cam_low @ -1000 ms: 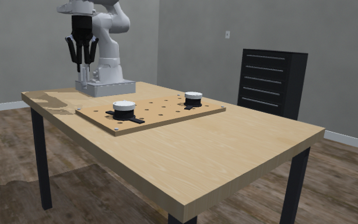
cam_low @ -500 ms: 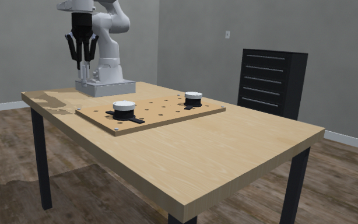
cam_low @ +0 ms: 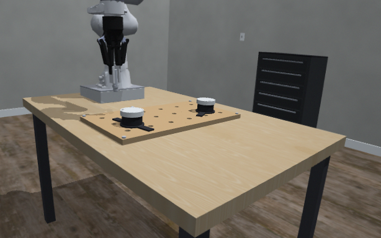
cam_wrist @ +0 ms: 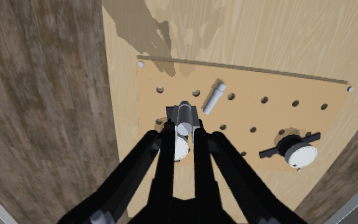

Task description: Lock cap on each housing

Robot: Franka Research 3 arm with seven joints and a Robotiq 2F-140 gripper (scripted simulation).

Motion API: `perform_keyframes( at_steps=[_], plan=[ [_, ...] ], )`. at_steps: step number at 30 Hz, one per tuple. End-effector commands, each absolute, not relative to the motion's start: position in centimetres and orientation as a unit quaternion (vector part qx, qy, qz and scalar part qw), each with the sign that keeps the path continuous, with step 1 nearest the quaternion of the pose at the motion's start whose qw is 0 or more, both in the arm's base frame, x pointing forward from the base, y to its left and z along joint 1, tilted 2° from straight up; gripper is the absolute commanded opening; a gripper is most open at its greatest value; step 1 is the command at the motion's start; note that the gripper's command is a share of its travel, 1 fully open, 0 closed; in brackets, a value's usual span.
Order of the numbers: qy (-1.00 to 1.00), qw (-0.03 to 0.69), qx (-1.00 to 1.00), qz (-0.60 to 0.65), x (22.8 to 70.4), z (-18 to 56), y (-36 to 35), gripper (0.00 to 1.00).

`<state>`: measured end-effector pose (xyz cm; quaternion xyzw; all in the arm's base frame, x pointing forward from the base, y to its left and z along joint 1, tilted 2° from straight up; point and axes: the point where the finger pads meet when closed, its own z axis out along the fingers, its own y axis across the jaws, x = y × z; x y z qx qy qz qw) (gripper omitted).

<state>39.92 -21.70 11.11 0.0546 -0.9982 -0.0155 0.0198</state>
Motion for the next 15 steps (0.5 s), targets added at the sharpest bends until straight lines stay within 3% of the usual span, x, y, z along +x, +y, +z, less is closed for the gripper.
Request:
perform_keyframes(
  at_steps=[1,9,15],
  plan=[
    [-1.000,0.020,0.008,-0.005,40.4,11.2,-14.7,0.10],
    [-1.000,0.018,0.008,0.005,39.5,11.5,1.2,0.10],
    [-1.000,0.018,0.008,0.005,39.5,11.4,1.2,0.10]
  ],
)
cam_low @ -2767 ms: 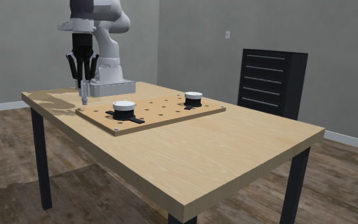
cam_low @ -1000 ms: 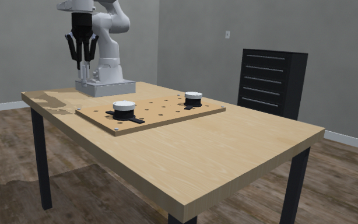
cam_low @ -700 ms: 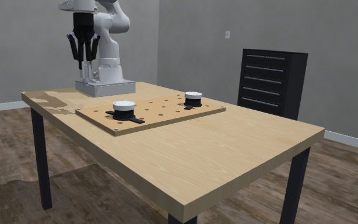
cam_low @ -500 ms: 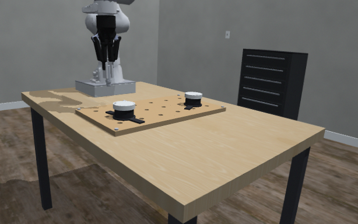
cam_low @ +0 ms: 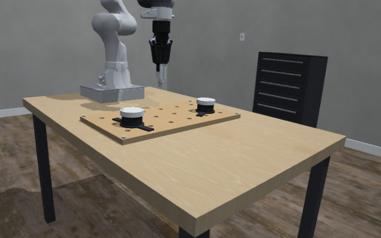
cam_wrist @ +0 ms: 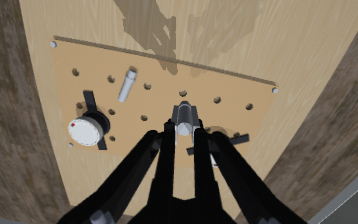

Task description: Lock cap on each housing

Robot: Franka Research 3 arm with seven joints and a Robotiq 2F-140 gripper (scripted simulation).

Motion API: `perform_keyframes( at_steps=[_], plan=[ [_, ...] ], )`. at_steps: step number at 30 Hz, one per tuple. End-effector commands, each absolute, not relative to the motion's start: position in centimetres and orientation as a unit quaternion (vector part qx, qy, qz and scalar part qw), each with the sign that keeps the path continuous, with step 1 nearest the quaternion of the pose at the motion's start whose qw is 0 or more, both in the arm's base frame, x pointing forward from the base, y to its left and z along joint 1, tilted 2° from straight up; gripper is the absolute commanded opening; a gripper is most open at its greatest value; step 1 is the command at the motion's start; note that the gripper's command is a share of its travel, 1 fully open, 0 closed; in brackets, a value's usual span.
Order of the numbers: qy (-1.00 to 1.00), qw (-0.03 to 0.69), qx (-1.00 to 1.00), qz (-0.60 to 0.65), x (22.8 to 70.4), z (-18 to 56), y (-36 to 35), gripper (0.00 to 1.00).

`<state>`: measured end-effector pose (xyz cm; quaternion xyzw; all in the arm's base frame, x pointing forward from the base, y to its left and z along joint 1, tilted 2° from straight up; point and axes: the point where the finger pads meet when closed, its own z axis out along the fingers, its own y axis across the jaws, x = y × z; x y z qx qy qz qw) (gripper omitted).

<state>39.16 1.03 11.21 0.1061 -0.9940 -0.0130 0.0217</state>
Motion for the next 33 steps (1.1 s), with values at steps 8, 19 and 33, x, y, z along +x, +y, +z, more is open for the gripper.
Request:
perform_keyframes(
  at_steps=[8,19,33],
  plan=[
    [-1.000,0.018,0.008,0.005,39.5,11.1,1.2,0.10],
    [-1.000,0.018,0.008,0.005,39.4,10.3,1.1,0.10],
    [-1.000,0.018,0.008,0.005,39.4,8.4,1.1,0.10]
  ],
)
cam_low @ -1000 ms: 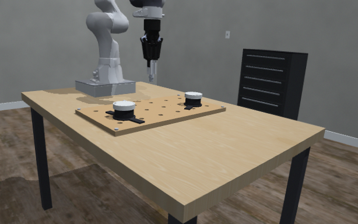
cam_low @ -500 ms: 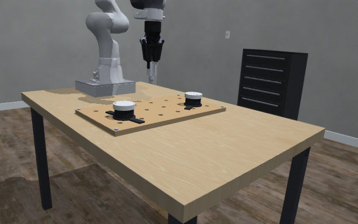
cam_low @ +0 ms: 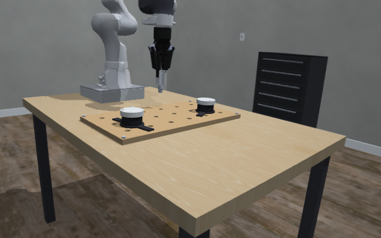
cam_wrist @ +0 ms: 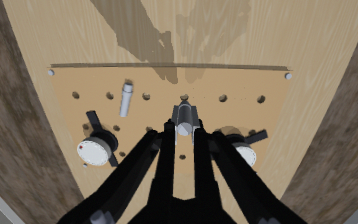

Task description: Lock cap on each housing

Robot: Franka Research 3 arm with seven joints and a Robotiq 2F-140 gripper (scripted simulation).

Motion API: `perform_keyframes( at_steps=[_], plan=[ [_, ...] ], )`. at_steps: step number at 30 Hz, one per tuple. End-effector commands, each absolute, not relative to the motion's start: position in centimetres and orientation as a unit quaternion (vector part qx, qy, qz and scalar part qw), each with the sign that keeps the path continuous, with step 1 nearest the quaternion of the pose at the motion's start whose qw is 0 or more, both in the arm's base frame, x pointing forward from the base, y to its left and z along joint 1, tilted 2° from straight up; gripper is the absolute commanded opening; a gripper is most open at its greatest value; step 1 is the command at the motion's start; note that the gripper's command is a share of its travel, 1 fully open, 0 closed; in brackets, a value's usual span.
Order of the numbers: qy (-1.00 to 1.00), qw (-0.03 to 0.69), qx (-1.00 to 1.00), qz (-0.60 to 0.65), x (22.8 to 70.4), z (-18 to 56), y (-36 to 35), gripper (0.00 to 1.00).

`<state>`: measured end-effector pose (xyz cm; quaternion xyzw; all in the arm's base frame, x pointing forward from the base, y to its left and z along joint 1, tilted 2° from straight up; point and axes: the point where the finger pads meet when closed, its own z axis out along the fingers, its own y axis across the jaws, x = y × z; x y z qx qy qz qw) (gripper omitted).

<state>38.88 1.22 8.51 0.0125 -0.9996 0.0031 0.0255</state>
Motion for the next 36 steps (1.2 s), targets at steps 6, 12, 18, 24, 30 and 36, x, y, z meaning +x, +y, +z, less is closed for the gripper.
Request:
perform_keyframes(
  at_steps=[6,12,18,24,30,36],
  plan=[
    [-1.000,0.018,0.008,0.005,39.3,7.5,1.1,0.10],
    [-1.000,0.018,0.008,0.005,39.3,6.4,1.1,0.10],
    [-1.000,0.018,0.008,0.005,39.3,5.7,1.1,0.10],
    [-1.000,0.018,0.008,0.005,39.3,4.6,1.1,0.10],
    [-1.000,0.018,0.008,0.005,39.2,3.7,1.1,0.10],
    [-1.000,0.018,0.008,0.005,39.2,3.1,1.1,0.10]
  ],
)
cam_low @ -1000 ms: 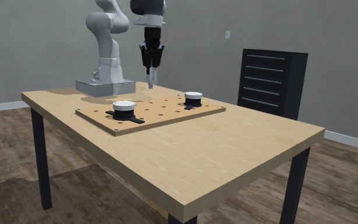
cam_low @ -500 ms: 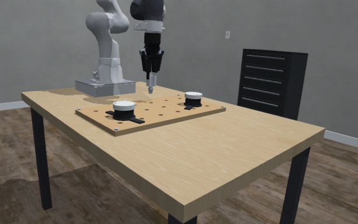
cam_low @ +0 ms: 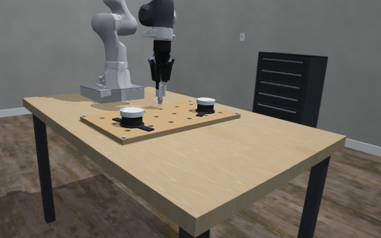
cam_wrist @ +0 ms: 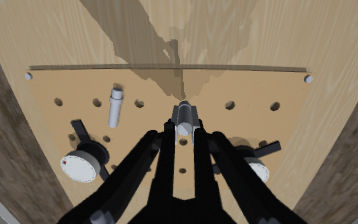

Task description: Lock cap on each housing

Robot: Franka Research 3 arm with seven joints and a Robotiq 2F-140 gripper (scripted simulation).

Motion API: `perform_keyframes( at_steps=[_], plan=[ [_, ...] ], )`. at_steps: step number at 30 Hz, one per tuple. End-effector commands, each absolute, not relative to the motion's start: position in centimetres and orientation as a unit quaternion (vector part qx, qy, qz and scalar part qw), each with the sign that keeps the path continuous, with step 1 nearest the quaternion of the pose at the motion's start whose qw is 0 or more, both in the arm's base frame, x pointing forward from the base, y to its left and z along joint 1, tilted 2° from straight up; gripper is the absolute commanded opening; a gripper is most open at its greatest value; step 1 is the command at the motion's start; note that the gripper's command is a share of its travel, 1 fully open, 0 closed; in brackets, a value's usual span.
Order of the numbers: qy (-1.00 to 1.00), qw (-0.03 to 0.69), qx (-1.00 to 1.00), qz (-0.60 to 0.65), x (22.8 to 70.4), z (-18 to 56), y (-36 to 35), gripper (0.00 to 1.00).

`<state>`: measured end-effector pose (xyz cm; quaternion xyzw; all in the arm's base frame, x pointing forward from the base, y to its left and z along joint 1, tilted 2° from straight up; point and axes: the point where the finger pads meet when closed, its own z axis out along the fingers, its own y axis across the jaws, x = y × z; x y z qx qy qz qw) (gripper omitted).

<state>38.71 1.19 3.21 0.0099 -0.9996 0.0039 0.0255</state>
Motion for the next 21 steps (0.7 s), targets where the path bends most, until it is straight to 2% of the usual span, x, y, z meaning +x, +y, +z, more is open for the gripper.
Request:
perform_keyframes(
  at_steps=[1,21],
  plan=[
    [-1.000,0.018,0.008,0.005,39.2,3.0,1.1,0.10],
    [-1.000,0.018,0.008,0.005,39.2,1.4,1.1,0.10]
  ],
)
